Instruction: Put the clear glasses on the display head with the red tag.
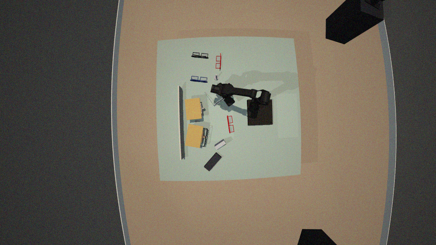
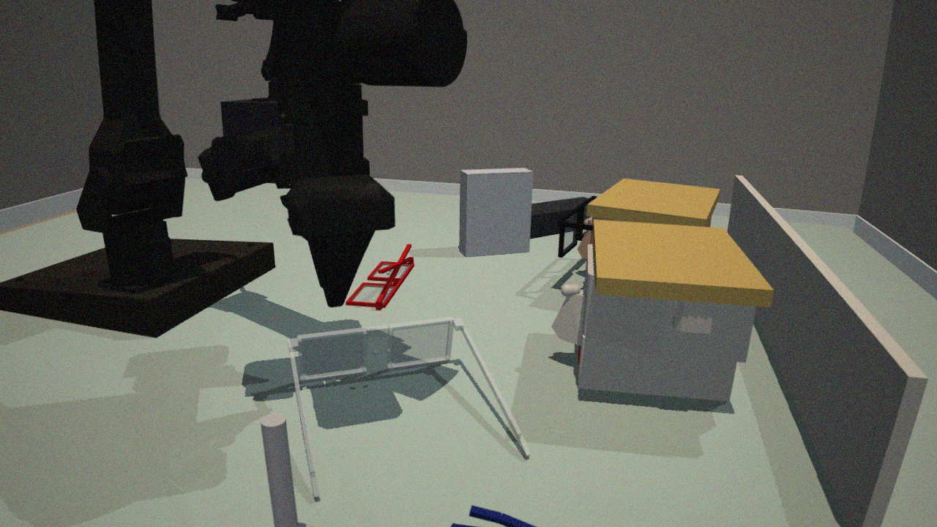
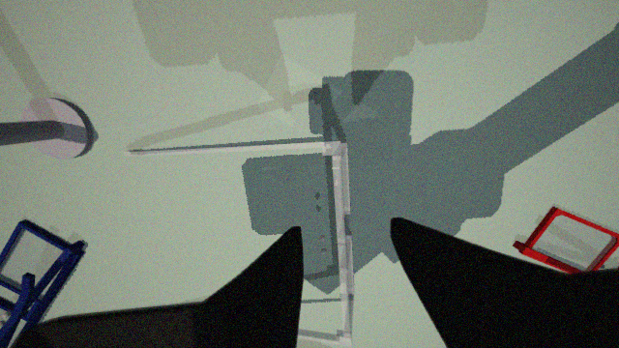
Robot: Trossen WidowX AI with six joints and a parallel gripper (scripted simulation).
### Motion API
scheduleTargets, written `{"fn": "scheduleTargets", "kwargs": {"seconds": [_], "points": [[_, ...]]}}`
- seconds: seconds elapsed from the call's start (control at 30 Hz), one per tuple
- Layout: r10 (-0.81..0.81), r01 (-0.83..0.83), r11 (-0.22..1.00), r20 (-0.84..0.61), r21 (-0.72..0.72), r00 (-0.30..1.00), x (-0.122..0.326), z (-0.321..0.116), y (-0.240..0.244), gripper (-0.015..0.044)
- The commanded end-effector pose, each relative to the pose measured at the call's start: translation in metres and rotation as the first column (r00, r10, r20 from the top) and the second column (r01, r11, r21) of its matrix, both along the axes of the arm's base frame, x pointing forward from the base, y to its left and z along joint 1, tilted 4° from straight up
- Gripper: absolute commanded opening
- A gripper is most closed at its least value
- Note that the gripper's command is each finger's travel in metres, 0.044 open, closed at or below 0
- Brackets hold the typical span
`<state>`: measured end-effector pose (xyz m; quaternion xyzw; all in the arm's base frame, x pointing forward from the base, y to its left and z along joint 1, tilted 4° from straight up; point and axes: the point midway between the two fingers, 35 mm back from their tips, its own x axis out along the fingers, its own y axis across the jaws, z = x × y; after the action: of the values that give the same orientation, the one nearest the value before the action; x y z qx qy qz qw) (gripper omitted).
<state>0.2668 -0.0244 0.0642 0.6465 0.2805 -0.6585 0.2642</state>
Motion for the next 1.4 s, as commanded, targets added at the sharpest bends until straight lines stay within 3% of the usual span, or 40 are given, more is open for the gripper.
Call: {"fn": "scheduleTargets", "kwargs": {"seconds": [0.0, 0.1, 1.37], "points": [[-0.002, 0.002, 1.0, -0.011, 0.006, 1.0, 0.001, 0.003, -0.001, 0.02], [-0.002, 0.002, 1.0, -0.011, 0.006, 1.0, 0.001, 0.003, -0.001, 0.014], [-0.002, 0.002, 1.0, -0.011, 0.006, 1.0, 0.0, -0.044, -0.001, 0.014]]}}
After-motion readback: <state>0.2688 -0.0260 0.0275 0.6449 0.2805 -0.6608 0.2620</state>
